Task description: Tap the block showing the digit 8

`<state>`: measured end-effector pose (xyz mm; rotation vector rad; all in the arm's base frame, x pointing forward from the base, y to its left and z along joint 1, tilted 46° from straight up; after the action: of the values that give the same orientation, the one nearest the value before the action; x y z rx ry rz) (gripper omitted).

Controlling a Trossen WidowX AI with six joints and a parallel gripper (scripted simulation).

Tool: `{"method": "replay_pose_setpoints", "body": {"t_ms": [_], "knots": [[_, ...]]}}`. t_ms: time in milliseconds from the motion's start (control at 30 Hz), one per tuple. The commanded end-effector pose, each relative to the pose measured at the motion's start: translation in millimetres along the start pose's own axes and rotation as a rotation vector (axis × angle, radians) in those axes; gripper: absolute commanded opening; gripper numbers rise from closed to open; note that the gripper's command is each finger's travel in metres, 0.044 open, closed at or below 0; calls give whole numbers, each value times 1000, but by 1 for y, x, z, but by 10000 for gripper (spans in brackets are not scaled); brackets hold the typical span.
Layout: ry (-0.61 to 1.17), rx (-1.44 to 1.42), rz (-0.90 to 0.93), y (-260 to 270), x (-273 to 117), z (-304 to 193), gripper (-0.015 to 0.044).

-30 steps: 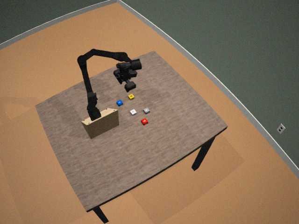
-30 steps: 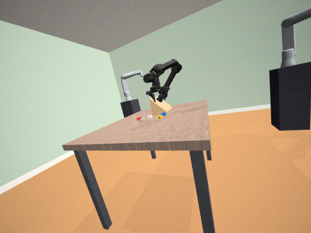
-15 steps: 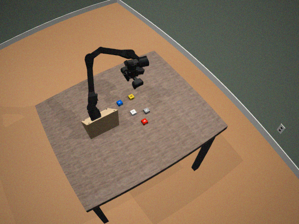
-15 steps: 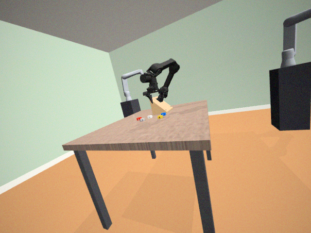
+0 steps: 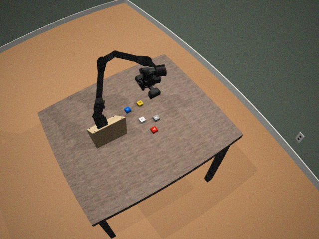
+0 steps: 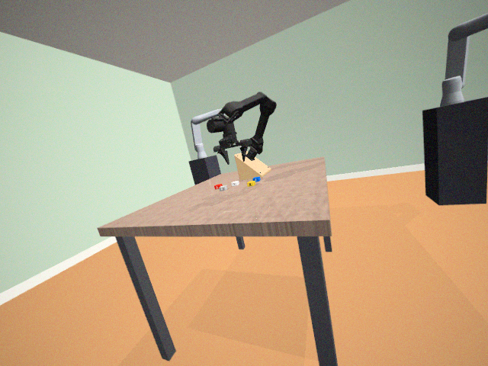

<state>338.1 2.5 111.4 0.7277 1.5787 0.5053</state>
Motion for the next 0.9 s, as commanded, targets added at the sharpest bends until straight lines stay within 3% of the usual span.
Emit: {"method": "replay_pose_setpoints", "body": {"t_ms": [0,100,867], "knots": [[1,22,-3,-65,-1,16,400],[2,20,1,-93,0,19,400],[2,20,1,-93,0,19,400]]}}
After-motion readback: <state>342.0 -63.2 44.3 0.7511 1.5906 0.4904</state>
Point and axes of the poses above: the point midway between the two fingers, 35 mm back from their tips, its own x axis out along the fingers, its own y axis across the jaws, z = x × y, the point moved 5 cm from there along -x, back along the fingers, and after that the axes turned 15 degrees about x, right-handed, at the moved point
